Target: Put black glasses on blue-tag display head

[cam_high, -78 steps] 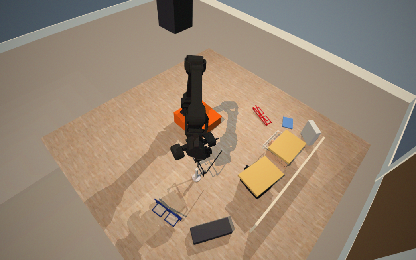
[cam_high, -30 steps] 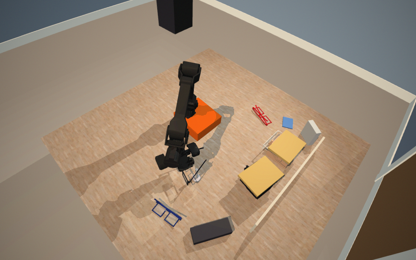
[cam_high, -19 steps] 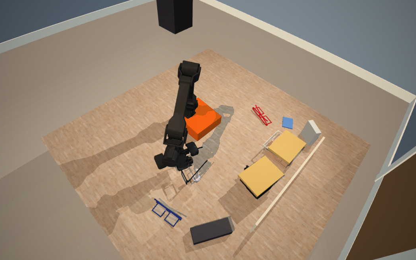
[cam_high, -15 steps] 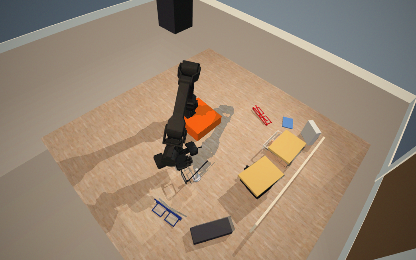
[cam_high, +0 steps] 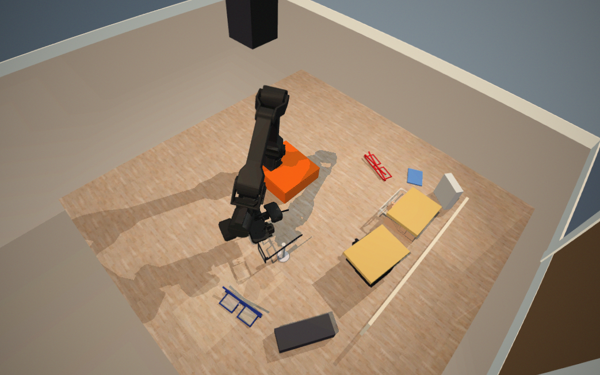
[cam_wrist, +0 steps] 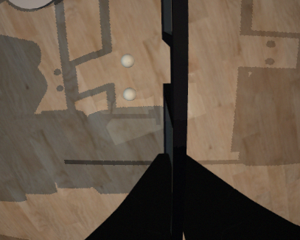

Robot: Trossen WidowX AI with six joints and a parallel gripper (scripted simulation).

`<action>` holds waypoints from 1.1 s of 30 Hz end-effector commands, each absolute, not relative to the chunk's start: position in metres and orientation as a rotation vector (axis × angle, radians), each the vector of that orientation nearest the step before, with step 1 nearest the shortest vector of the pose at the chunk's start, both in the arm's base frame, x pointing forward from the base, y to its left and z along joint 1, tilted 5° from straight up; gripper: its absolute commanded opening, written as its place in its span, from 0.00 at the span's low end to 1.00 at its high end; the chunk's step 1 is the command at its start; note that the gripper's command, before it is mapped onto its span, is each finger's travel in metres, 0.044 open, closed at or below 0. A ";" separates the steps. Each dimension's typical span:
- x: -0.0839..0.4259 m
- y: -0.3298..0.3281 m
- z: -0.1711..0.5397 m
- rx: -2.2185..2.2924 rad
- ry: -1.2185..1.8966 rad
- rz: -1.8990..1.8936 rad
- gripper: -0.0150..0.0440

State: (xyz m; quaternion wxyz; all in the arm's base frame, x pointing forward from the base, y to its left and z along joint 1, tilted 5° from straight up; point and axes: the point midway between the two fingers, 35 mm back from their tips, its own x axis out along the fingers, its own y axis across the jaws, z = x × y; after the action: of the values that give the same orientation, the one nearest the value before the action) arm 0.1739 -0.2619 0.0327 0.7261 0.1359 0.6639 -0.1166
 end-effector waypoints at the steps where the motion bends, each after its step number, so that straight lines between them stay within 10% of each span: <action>1: 0.168 -0.260 0.031 0.302 1.467 -0.252 0.25; 33: 0.160 -0.259 0.030 0.302 1.467 -0.252 0.25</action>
State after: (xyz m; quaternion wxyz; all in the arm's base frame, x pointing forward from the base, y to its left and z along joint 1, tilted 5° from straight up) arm 0.1594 -0.2592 0.0301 0.7246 0.1374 0.6653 -0.1159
